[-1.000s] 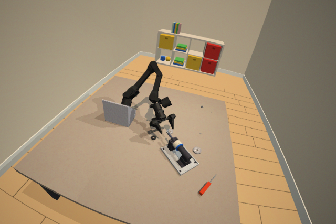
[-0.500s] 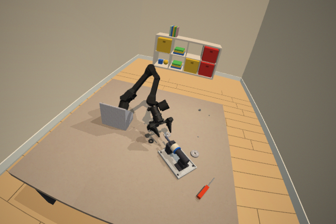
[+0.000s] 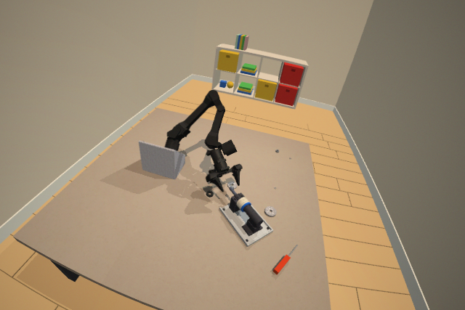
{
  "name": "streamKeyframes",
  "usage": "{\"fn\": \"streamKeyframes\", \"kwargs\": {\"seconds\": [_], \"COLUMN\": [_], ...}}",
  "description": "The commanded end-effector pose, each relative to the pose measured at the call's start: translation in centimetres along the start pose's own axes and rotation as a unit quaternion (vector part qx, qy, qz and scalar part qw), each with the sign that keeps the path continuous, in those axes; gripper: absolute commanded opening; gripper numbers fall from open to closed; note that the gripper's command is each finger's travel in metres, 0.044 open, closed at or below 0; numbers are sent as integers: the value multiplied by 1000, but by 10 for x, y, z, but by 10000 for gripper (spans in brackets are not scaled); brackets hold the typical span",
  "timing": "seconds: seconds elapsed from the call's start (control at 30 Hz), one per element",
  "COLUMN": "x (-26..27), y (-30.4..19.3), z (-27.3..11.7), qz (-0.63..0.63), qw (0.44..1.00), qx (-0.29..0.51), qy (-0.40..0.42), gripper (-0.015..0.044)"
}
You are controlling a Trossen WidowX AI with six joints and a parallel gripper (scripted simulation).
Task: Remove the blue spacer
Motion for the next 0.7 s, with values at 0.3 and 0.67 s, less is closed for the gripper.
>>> {"fn": "streamKeyframes", "kwargs": {"seconds": [0.3,0.67], "x": [-2,-2], "y": [0,0], "z": [21,24], "qz": [-2,-2], "qw": [1000,1000], "qx": [0,0], "qy": [-4,-4], "gripper": [440,440]}}
Point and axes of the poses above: the point midway between the two fingers, 35 mm back from their tips, its own z axis out along the fingers, its own x axis across the jaws, y = z × x, the point moved 3 cm from there along -z, back along the fingers, and after that the axes turned 9 degrees about -z, right-handed, at the moved point
